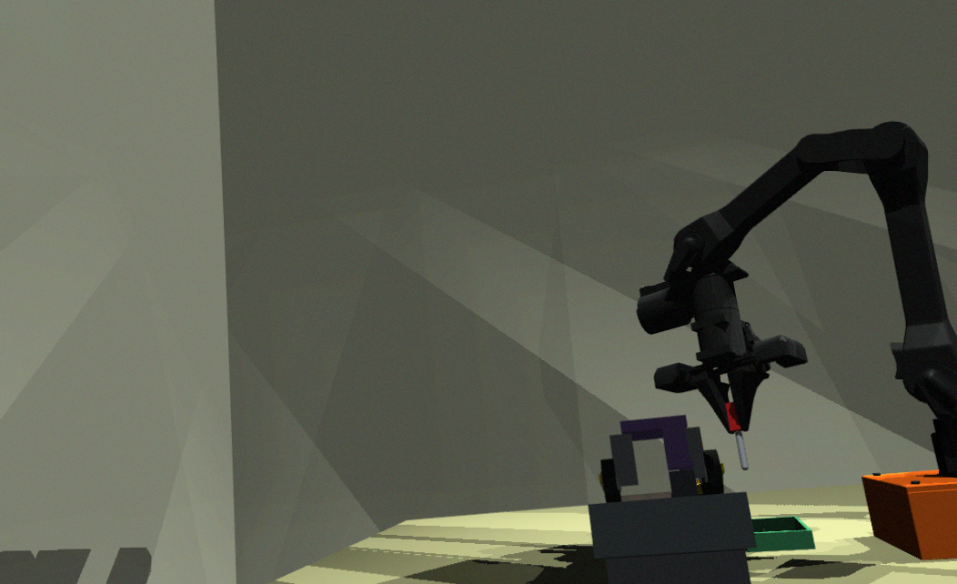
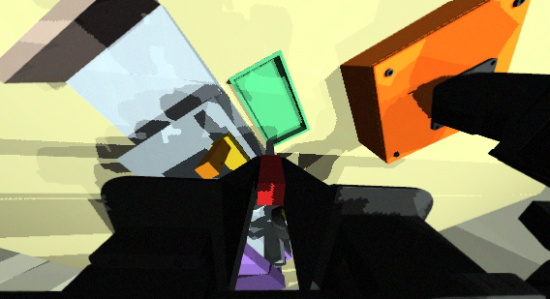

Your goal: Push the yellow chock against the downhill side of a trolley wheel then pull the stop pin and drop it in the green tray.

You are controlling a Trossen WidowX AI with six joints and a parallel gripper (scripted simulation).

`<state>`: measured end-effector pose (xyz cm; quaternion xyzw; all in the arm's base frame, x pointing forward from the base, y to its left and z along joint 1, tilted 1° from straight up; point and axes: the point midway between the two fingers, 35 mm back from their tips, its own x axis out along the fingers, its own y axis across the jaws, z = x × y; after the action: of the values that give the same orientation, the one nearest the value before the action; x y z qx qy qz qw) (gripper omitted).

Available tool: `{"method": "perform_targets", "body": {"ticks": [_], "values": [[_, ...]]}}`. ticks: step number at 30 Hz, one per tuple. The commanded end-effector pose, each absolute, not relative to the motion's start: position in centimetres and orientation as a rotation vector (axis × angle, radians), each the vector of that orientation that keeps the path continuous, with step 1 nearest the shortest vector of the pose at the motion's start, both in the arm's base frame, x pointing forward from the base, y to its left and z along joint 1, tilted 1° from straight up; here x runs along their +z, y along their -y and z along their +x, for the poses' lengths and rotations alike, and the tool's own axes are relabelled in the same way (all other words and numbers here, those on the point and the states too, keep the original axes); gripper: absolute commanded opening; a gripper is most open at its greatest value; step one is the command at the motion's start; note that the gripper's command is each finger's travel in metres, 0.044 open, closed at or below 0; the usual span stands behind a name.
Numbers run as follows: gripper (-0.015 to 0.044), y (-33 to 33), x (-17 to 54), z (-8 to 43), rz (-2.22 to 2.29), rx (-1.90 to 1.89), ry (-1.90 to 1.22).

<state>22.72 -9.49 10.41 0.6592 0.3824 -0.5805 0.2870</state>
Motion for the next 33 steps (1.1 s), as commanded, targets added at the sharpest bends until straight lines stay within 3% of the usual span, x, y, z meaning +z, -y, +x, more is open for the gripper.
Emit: {"method": "perform_targets", "body": {"ticks": [1, 33], "values": [[0.0000, 9.42, 10.64, 22.66, 1.829, -1.639, -0.911], [0.0000, 8.91, 10.75, 22.77, 2.247, -2.177, 0.001]]}}
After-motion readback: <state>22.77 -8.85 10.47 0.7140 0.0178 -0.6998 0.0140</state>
